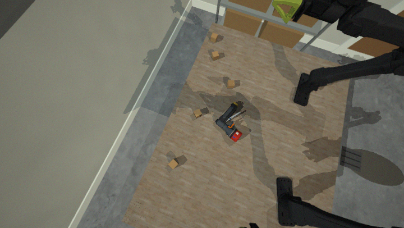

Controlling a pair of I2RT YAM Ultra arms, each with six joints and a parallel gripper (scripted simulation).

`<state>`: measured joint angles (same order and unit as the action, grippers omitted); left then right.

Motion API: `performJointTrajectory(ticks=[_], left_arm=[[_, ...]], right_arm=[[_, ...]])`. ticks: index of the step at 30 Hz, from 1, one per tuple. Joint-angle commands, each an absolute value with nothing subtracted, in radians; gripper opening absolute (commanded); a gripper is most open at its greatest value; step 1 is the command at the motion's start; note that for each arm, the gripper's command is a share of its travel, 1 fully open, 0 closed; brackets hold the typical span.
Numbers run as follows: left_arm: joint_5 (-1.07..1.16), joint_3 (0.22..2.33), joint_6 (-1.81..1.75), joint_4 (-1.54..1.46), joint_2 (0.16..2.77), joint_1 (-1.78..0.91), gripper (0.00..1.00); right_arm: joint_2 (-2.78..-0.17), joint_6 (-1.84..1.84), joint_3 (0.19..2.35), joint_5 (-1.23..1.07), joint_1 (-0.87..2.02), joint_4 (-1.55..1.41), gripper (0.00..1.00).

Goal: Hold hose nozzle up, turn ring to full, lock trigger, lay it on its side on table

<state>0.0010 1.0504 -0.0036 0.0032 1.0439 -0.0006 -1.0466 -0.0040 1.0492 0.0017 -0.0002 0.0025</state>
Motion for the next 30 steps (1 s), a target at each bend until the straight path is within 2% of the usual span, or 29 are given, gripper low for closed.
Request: performJointTrajectory(ticks=[1, 7, 30], left_arm=[[0.005, 1.054, -0.002, 0.02, 1.053, 0.013, 0.37], [0.005, 1.054, -0.002, 0.02, 1.053, 0.013, 0.37], [0.005, 1.054, -0.002, 0.02, 1.053, 0.013, 0.37]], right_arm=[[-1.027, 0.002, 1.071, -0.004, 0.002, -0.018, 0.77], [-1.027, 0.001, 1.071, -0.003, 0.002, -0.018, 0.77], [-1.297, -0.193, 1.186, -0.115, 0.154, -0.246, 0.77]])
